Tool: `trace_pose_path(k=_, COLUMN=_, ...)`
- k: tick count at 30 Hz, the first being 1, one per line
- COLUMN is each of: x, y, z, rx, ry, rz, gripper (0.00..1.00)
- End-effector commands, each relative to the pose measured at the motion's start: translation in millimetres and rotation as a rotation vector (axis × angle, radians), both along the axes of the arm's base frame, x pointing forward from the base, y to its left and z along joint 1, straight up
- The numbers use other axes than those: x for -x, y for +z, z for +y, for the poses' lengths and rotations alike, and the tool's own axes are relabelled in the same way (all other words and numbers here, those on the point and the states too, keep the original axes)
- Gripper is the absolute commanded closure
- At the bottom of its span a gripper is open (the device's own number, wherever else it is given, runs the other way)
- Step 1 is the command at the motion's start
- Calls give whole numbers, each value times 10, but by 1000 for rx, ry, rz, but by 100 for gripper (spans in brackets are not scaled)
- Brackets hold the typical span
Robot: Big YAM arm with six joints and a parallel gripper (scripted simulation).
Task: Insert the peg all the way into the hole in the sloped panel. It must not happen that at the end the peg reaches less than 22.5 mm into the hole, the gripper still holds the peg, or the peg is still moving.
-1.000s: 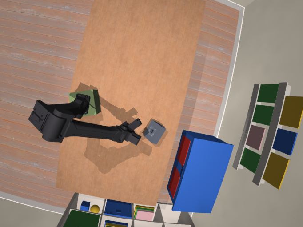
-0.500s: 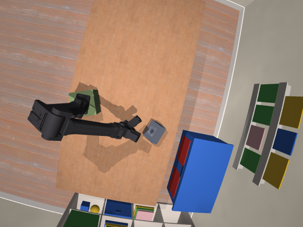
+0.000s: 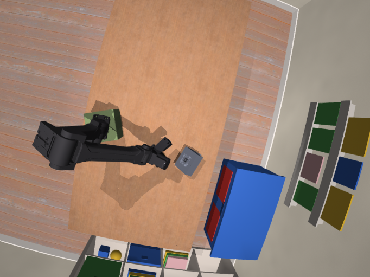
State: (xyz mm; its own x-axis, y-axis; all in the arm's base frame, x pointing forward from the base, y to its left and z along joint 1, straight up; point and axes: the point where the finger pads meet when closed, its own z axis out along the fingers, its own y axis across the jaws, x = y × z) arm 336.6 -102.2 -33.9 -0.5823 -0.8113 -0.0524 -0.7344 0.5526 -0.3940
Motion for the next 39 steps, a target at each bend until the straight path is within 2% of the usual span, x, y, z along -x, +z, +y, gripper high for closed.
trace_pose_path(k=1, x=-41, y=52, z=36, rx=18, ry=30, rz=-28, gripper=100)
trace_pose_path(k=3, x=-138, y=85, z=26, rx=29, ry=38, rz=-50, gripper=100)
trace_pose_path(k=5, x=-58, y=56, z=56, rx=35, ry=46, rz=-51, gripper=100)
trace_pose_path(k=8, x=-65, y=51, z=73, rx=47, ry=59, rz=-65, gripper=100)
trace_pose_path(k=10, x=-166, y=125, z=64, rx=61, ry=66, rz=-97, gripper=100)
trace_pose_path(k=13, x=-98, y=92, z=97, rx=71, ry=78, rz=-102, gripper=100)
trace_pose_path(k=19, x=-200, y=148, z=104, rx=91, ry=94, rz=-139, gripper=100)
trace_pose_path(k=20, x=-118, y=112, z=124, rx=93, ry=98, rz=-133, gripper=100)
trace_pose_path(k=23, x=-122, y=112, z=142, rx=105, ry=109, rz=-147, gripper=100)
trace_pose_path(k=25, x=-217, y=178, z=138, rx=117, ry=116, rz=-176, gripper=100)
trace_pose_path(k=29, x=-146, y=156, z=175, rx=131, ry=131, rz=-188, gripper=100)
trace_pose_path(k=31, x=-212, y=192, z=178, rx=142, ry=138, rz=-208, gripper=100)
trace_pose_path(k=35, x=-166, y=193, z=197, rx=149, ry=145, rz=-216, gripper=100)
trace_pose_path(k=37, x=-252, y=231, z=197, rx=159, ry=151, rz=-237, gripper=100)
trace_pose_path(k=39, x=-167, y=208, z=222, rx=165, ry=159, rz=-238, gripper=100)
